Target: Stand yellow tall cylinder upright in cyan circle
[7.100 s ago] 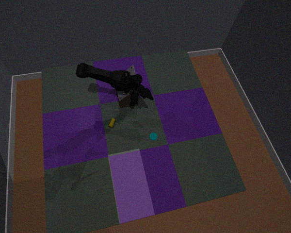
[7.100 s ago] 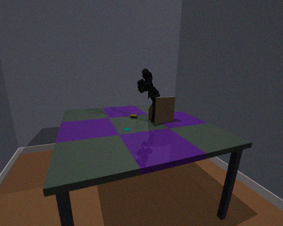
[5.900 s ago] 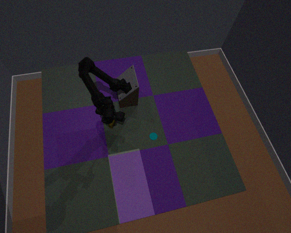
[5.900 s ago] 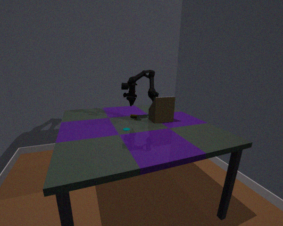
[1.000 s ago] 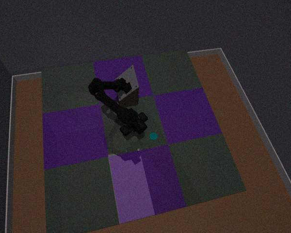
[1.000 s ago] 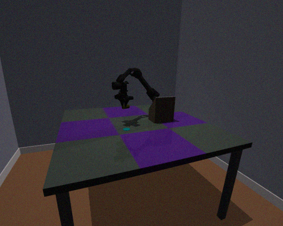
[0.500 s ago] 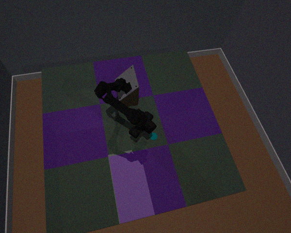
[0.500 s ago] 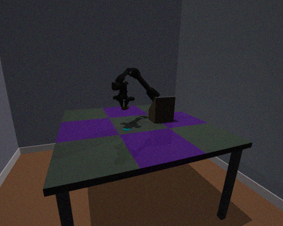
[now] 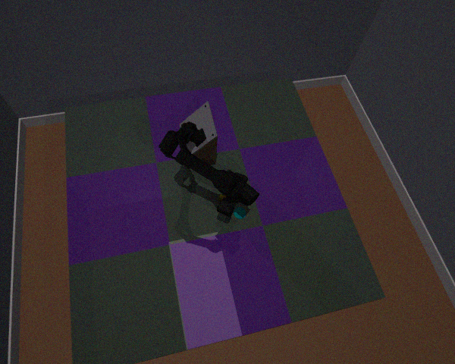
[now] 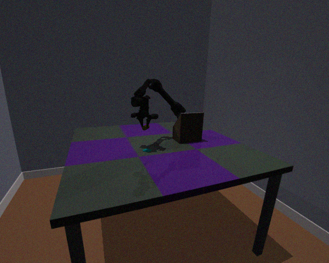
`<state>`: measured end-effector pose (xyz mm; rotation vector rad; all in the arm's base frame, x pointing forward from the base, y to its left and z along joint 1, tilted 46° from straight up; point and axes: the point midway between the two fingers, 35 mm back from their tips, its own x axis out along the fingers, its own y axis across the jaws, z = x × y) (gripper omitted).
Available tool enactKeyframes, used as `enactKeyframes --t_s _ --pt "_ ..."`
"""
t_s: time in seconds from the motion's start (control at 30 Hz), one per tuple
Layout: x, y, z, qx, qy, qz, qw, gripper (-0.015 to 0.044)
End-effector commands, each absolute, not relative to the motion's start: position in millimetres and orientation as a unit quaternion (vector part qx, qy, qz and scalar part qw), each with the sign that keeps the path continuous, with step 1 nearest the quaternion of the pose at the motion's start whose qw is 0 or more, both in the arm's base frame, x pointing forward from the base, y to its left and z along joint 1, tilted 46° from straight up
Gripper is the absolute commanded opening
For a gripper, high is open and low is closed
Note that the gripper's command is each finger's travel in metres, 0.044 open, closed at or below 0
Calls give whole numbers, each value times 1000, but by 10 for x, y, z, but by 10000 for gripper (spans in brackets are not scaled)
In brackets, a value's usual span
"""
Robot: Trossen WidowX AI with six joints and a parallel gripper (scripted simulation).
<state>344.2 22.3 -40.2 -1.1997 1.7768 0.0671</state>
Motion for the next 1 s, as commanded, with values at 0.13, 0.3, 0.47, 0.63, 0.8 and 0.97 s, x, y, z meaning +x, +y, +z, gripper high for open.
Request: enactKeyframes --t_s 0.13,0.3,0.47,0.63,0.8,0.97 --pt "3467 393 -608 -521 726 70 443 105" --pt "3470 493 -736 -540 723 94 421 105" --pt "3467 564 -831 -552 720 112 405 105" --pt "3461 564 -851 -550 721 117 406 105" --pt "3444 542 -889 -537 724 128 414 105" --pt "3428 522 -926 -525 726 140 422 105"
